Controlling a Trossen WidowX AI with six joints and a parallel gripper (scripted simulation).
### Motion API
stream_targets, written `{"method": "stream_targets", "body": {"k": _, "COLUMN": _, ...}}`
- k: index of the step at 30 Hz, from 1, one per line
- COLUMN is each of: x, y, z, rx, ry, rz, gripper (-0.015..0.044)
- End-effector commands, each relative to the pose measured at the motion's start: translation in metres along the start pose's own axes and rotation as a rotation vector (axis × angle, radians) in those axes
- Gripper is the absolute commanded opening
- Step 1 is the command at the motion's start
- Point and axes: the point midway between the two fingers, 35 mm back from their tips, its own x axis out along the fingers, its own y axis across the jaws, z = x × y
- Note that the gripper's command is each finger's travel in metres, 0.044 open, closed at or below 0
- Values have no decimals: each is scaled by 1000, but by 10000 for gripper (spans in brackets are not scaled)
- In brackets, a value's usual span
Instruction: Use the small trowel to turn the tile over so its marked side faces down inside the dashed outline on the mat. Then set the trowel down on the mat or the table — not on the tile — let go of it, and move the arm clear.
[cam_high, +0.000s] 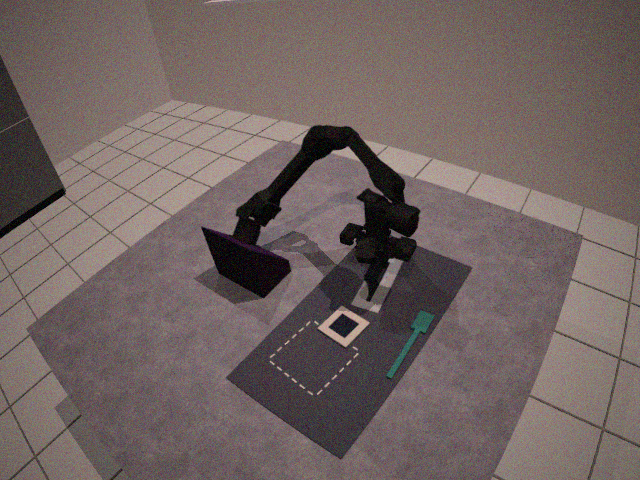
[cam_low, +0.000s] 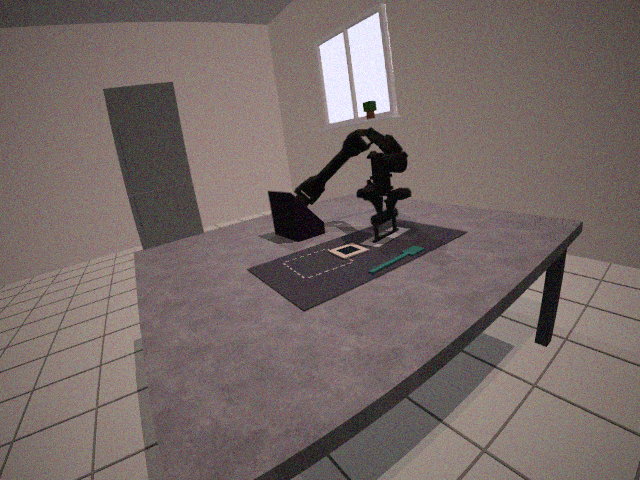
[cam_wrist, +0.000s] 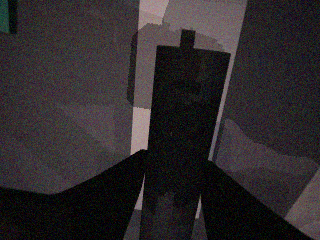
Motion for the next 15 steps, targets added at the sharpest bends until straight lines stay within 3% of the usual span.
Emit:
{"method": "stream_targets", "body": {"k": 1, "x": 0, "y": -1, "z": 0, "rx": 149, "ry": 0, "rz": -4, "gripper": 130}}
{"method": "stream_targets", "body": {"k": 12, "x": 0, "y": -1, "z": 0, "rx": 194, "ry": 0, "rz": -4, "gripper": 130}}
{"method": "stream_targets", "body": {"k": 15, "x": 0, "y": -1, "z": 0, "rx": 194, "ry": 0, "rz": -4, "gripper": 209}}
